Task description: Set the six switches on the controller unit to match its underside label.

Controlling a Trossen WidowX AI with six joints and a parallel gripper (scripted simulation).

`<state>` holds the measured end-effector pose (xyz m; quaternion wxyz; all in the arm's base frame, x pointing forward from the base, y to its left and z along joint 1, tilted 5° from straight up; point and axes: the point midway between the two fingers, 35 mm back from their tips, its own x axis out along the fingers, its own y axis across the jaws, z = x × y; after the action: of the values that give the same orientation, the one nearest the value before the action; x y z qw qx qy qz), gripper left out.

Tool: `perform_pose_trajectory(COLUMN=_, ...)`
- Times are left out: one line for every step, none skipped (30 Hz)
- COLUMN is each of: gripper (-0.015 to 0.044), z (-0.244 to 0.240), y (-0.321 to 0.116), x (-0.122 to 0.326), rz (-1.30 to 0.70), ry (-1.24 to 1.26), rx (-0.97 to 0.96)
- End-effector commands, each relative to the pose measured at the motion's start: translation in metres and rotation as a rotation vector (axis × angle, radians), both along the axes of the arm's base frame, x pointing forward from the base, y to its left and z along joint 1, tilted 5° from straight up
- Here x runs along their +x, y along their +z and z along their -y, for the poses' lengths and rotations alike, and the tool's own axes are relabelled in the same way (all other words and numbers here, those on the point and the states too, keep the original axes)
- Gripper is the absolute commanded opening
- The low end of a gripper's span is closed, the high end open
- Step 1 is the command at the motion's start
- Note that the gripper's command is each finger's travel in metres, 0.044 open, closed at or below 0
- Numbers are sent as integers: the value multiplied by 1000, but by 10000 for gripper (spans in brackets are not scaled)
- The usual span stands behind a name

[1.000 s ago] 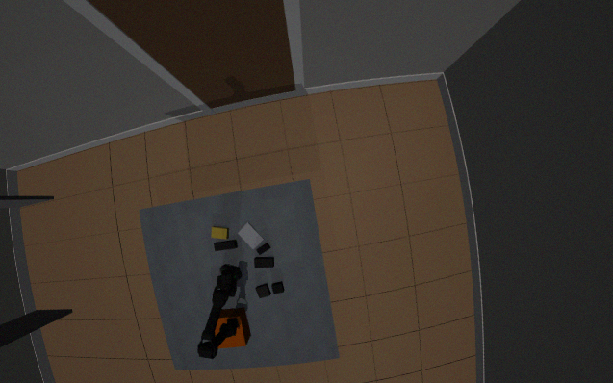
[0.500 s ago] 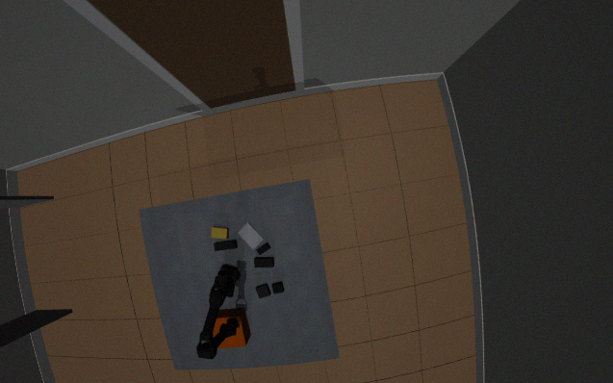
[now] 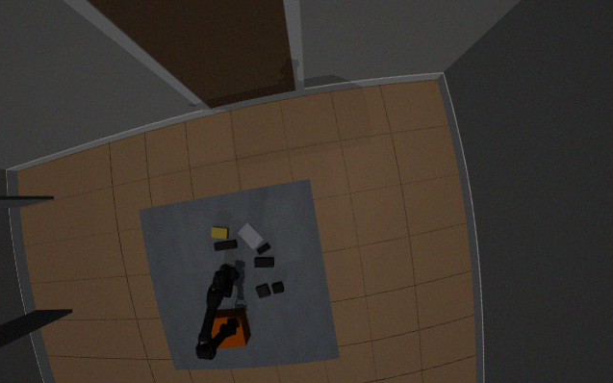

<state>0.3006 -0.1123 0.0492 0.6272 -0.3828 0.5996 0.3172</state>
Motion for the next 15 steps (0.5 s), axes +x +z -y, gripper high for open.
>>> perform_pose_trajectory(gripper=337, z=-5, y=5, x=3, rz=3, ry=4, rx=-5)
perform_pose_trajectory(gripper=337, z=-6, y=6, x=3, rz=1, ry=4, rx=-7)
perform_pose_trajectory(gripper=337, z=-6, y=6, x=3, rz=0, ry=4, rx=-9)
perform_pose_trajectory(gripper=337, z=-7, y=7, x=4, rz=-1, ry=4, rx=-10)
perform_pose_trajectory(gripper=337, z=-7, y=7, x=4, rz=-2, ry=3, rx=-12)
perform_pose_trajectory(gripper=337, z=-8, y=8, x=4, rz=-3, ry=3, rx=-14)
perform_pose_trajectory(gripper=337, z=-9, y=8, x=5, rz=-4, ry=3, rx=-16)
perform_pose_trajectory(gripper=336, z=-9, y=9, x=5, rz=-5, ry=3, rx=-18)
perform_pose_trajectory(gripper=336, z=-10, y=9, x=5, rz=-6, ry=2, rx=-20)
perform_pose_trajectory(gripper=336, z=-10, y=10, x=6, rz=-7, ry=2, rx=-21)
perform_pose_trajectory(gripper=336, z=-11, y=10, x=6, rz=-8, ry=2, rx=-23)
perform_pose_trajectory(gripper=336, z=-12, y=11, x=6, rz=-9, ry=2, rx=-25)
perform_pose_trajectory(gripper=336, z=-12, y=11, x=6, rz=-10, ry=1, rx=-27)
perform_pose_trajectory(gripper=336, z=-13, y=12, x=7, rz=-11, ry=1, rx=-29)
perform_pose_trajectory(gripper=336, z=-14, y=12, x=7, rz=-13, ry=1, rx=-30)
